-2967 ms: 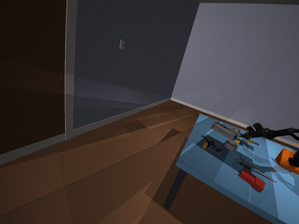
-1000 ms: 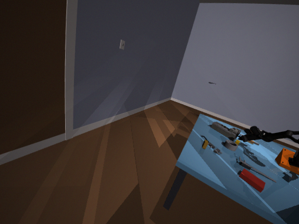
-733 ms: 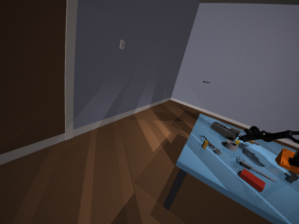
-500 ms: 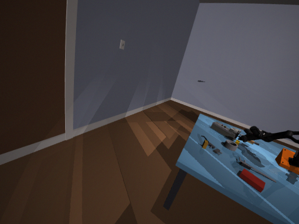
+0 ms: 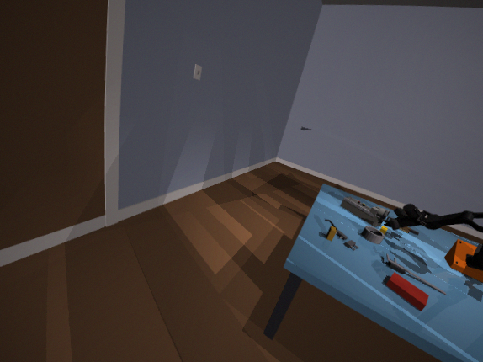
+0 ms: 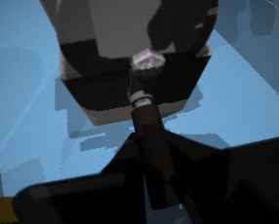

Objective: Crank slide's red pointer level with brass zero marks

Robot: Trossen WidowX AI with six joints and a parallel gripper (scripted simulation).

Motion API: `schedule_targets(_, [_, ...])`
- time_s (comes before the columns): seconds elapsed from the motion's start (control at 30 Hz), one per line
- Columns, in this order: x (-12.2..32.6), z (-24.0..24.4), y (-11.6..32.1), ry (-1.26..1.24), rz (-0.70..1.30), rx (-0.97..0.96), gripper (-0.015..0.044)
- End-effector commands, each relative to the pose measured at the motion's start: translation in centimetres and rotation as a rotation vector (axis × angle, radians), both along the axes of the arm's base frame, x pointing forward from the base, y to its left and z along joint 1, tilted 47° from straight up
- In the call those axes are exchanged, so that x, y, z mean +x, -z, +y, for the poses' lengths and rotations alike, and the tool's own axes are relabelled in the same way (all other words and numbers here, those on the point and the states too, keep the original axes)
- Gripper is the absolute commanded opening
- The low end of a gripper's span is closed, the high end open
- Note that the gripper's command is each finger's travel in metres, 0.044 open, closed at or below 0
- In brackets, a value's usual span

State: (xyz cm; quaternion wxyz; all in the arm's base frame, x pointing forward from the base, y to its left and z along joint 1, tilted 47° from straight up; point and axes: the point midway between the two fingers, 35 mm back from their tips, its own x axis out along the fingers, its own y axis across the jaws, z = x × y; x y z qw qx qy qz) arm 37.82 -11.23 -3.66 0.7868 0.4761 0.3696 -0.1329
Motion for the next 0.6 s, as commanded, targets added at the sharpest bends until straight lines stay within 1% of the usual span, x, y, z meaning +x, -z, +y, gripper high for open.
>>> schedule_targets(0.0, [0.49, 0.42, -0.67, -0.016, -0.020, 0.004, 0.0000])
schedule_targets(0.57, [0.68, 0.51, -1.13, -0.016, -0.020, 0.004, 0.0000])
